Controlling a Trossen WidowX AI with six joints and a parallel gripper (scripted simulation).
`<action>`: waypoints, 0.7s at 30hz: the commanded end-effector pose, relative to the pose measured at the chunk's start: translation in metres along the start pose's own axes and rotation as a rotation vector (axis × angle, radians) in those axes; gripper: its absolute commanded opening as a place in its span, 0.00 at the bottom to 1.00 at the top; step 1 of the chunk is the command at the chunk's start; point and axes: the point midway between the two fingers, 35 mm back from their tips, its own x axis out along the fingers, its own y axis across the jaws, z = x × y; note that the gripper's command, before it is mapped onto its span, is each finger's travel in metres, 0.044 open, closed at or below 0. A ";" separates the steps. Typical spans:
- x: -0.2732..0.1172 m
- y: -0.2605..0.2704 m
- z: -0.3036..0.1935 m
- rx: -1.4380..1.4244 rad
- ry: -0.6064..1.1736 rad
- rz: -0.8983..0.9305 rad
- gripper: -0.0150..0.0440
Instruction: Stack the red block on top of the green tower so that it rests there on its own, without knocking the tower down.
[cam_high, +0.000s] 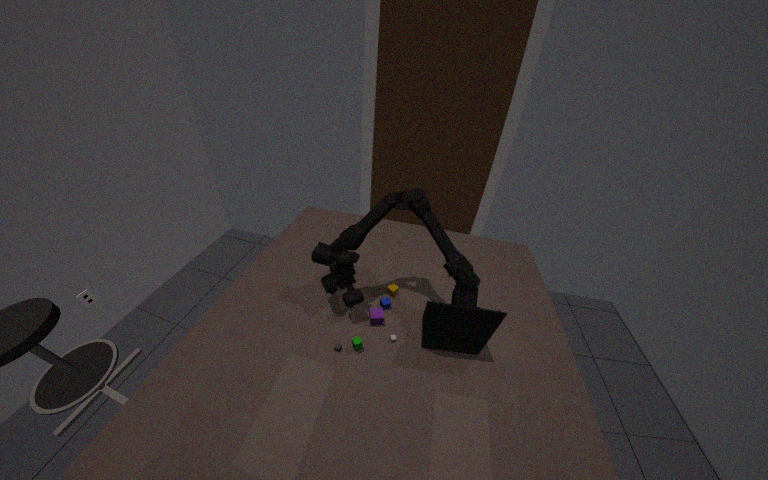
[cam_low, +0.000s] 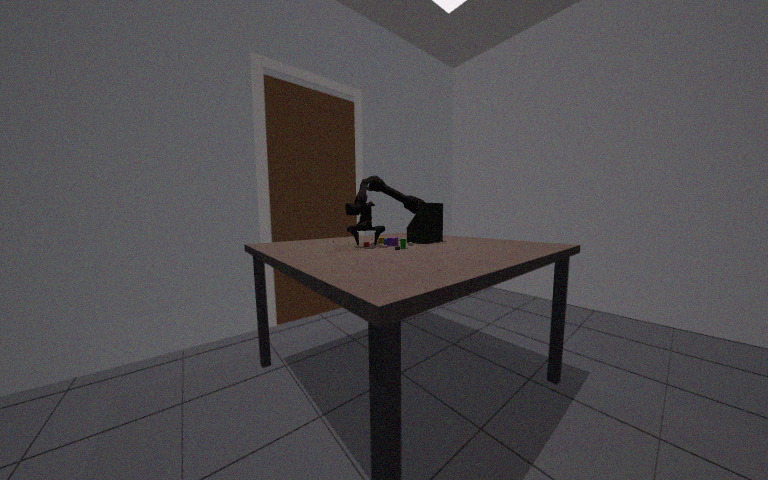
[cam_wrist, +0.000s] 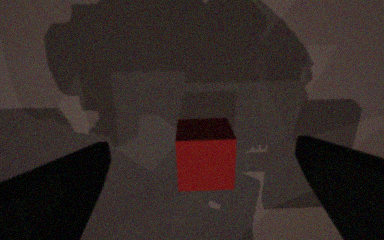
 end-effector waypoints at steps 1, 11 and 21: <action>0.000 0.000 0.001 0.001 0.000 0.000 0.91; 0.000 0.000 0.001 0.001 0.000 0.000 0.47; -0.002 0.000 0.001 0.000 0.000 0.000 0.29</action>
